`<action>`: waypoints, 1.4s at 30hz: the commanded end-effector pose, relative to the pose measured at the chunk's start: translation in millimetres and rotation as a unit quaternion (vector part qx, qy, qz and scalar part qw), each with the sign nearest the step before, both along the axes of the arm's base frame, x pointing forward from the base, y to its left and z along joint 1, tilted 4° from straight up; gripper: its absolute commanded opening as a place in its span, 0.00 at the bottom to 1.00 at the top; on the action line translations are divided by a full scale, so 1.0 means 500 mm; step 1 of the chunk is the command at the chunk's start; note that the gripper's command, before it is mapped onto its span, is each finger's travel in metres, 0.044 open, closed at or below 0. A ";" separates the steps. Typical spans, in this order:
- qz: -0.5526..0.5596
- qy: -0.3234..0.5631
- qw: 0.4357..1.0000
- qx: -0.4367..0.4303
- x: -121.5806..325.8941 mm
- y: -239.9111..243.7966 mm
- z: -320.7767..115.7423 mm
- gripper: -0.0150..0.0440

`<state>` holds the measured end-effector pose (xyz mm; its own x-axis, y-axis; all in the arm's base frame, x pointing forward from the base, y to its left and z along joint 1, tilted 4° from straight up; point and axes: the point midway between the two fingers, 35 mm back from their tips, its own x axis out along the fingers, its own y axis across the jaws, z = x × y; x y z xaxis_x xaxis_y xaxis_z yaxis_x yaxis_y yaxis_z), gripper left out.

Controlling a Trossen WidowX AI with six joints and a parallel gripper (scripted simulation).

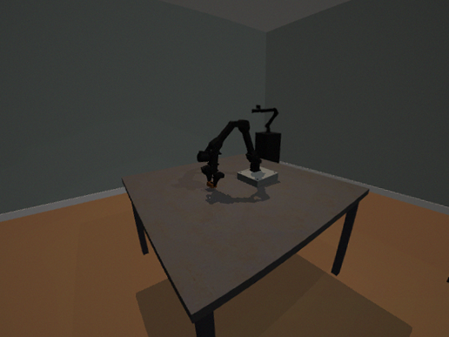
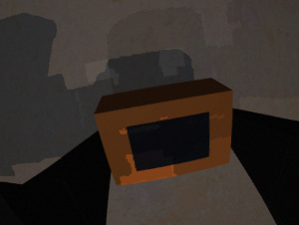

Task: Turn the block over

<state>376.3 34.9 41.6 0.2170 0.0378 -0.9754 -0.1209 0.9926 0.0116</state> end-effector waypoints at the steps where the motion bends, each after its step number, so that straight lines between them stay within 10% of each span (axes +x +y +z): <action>1: -0.002 -0.035 0.999 0.005 0.002 0.000 0.004 0.25; 42: -0.005 -0.290 0.956 0.035 0.012 0.001 -0.035 0.25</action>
